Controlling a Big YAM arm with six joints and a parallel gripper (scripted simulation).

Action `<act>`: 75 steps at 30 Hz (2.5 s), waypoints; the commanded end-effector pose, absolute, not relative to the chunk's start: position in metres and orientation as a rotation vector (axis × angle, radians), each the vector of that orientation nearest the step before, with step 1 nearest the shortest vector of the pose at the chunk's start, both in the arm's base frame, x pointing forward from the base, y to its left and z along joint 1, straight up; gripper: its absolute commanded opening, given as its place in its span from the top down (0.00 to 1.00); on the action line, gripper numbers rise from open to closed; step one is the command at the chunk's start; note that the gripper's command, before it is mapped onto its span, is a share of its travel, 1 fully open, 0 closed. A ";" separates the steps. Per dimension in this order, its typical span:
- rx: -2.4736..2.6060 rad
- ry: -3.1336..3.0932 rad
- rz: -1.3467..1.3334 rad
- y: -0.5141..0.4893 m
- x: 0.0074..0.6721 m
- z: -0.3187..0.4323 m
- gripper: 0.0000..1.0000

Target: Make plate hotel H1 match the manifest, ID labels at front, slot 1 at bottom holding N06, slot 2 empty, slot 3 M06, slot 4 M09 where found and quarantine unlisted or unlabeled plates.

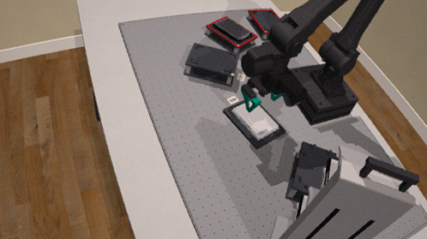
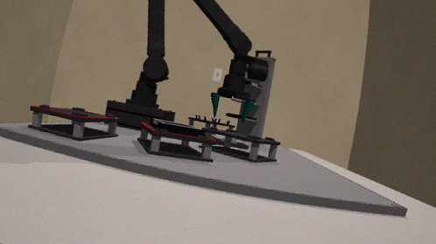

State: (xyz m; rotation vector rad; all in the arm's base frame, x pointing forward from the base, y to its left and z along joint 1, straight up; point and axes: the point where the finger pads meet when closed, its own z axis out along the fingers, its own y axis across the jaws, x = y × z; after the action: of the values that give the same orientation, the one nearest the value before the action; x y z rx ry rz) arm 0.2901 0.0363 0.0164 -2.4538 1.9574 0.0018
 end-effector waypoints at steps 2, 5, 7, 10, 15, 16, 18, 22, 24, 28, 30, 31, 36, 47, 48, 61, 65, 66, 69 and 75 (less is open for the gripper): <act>-2.477 1.918 -0.001 0.037 0.293 0.010 0.00; -2.471 1.914 -0.013 0.037 0.298 0.009 0.00; -2.477 1.918 -0.001 0.037 0.293 0.003 0.00; -2.476 1.917 -0.003 0.037 0.294 0.000 0.00; -2.466 1.914 -0.018 0.037 0.296 0.000 0.00; -2.475 1.921 -0.001 0.037 0.293 -0.006 0.00; -2.475 1.921 -0.002 0.037 0.293 -0.008 0.00; -2.475 1.921 0.000 0.037 0.293 -0.014 0.00; -2.473 1.920 -0.004 0.037 0.294 -0.016 0.00; -2.475 1.921 0.000 0.037 0.292 -0.022 0.00; -2.475 1.921 0.000 0.037 0.292 -0.024 0.00; -2.475 1.921 0.000 0.037 0.292 -0.024 0.00; -2.476 1.921 0.000 0.037 0.292 -0.030 0.00; -2.471 1.918 -0.009 0.038 0.297 -0.042 0.00; -2.471 1.918 -0.009 0.038 0.297 -0.042 0.00; -2.456 1.921 -0.025 0.038 0.303 -0.044 0.14; -2.456 1.921 -0.025 0.038 0.303 -0.044 0.14; -2.456 1.921 -0.025 0.038 0.303 -0.044 0.14; -2.456 1.921 -0.025 0.038 0.303 -0.044 0.14; -2.456 1.921 -0.025 0.038 0.303 -0.044 0.14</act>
State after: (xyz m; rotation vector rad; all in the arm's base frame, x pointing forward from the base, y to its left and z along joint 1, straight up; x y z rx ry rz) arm 0.2893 0.0362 -0.0498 -2.4728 1.9383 0.0066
